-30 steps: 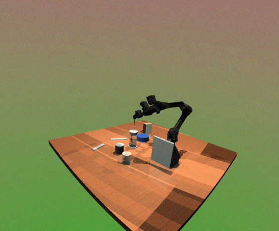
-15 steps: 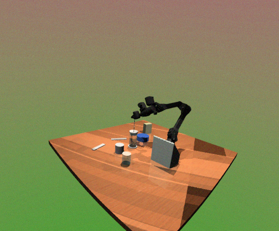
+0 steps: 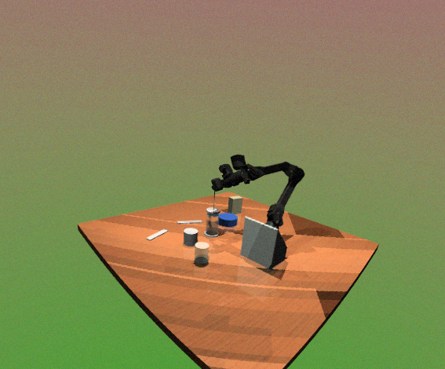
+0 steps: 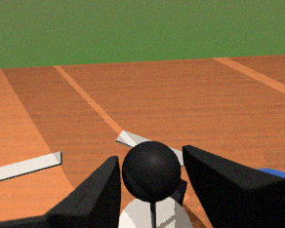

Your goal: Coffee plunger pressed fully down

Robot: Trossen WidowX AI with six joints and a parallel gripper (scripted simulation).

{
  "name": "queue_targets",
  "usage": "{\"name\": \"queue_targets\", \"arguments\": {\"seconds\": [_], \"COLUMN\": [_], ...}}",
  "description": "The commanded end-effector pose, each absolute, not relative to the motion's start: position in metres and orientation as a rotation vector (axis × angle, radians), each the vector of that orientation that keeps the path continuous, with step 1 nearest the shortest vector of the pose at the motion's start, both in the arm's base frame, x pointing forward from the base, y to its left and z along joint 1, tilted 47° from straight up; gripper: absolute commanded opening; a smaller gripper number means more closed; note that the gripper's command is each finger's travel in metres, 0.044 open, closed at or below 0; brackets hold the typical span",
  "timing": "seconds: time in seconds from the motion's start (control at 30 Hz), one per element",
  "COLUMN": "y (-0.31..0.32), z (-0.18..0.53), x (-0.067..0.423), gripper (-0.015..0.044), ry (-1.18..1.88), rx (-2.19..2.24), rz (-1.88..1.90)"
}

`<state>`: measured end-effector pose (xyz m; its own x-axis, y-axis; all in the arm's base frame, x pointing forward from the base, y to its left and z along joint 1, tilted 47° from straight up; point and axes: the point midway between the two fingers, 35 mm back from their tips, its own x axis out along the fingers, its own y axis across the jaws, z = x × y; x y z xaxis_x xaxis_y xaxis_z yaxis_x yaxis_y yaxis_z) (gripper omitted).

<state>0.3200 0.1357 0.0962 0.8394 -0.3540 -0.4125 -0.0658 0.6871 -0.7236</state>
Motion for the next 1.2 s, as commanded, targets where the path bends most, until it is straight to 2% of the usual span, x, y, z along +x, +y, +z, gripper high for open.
{"name": "queue_targets", "arguments": {"seconds": [0.0, 1.17], "y": [0.136, 0.109], "z": [0.096, 0.061], "x": [0.32, 0.326], "gripper": [0.0125, 0.0125], "ry": [0.566, 0.574], "rx": [-0.808, -0.804], "rz": [-0.166, -0.164]}}
